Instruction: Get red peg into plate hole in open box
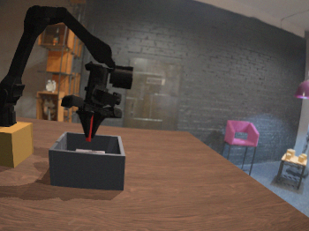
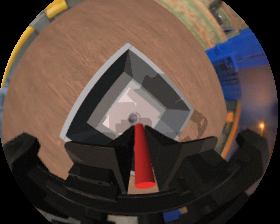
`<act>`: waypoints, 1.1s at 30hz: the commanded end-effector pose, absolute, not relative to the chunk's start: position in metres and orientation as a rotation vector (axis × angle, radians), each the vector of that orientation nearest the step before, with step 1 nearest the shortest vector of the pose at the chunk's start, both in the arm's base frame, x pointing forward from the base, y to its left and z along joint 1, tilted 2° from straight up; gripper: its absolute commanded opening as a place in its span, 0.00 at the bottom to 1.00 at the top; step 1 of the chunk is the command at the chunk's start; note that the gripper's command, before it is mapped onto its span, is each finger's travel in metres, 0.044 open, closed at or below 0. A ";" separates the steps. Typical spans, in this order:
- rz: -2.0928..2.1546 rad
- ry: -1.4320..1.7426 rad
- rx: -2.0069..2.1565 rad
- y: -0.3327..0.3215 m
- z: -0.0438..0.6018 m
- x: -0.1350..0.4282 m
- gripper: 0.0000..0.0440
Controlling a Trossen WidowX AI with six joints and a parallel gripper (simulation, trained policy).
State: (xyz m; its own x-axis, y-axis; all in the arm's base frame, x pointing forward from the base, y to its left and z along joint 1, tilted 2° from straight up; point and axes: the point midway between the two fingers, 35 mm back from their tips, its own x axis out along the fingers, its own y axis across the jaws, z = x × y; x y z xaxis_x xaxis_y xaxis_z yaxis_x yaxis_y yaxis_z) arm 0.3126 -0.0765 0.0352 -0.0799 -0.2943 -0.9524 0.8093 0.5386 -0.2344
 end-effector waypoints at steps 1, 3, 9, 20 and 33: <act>-0.928 1.379 0.502 -0.085 0.021 0.318 0.00; -0.907 1.401 0.503 -0.086 0.014 0.317 0.05; -0.856 1.460 0.509 -0.089 -0.007 0.315 0.37; -0.771 1.457 0.559 -0.101 -0.008 0.347 0.77; -0.628 1.373 0.642 -0.100 0.016 0.409 1.00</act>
